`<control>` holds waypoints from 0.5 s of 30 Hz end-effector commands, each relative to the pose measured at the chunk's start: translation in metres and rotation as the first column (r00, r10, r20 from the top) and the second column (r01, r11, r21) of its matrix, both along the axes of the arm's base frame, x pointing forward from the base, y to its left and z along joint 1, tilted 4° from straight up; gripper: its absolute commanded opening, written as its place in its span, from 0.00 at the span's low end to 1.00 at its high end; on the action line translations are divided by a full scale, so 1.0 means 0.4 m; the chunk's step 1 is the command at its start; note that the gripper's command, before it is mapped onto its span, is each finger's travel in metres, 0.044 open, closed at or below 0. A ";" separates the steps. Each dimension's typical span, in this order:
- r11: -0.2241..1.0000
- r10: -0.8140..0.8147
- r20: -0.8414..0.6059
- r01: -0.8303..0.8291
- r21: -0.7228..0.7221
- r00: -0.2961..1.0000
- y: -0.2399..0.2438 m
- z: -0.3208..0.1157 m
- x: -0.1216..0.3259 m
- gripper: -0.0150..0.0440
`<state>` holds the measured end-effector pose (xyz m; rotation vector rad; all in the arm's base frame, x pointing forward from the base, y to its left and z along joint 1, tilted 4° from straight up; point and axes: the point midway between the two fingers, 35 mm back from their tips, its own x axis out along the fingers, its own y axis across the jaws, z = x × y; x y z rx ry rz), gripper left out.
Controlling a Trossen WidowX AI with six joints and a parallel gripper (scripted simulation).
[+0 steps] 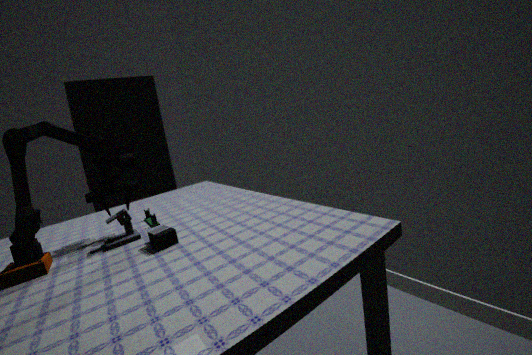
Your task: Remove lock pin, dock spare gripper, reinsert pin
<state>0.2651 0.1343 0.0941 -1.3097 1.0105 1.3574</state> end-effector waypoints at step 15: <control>1.000 -0.003 -0.008 0.003 -0.007 1.000 0.005 -0.080 0.000 0.76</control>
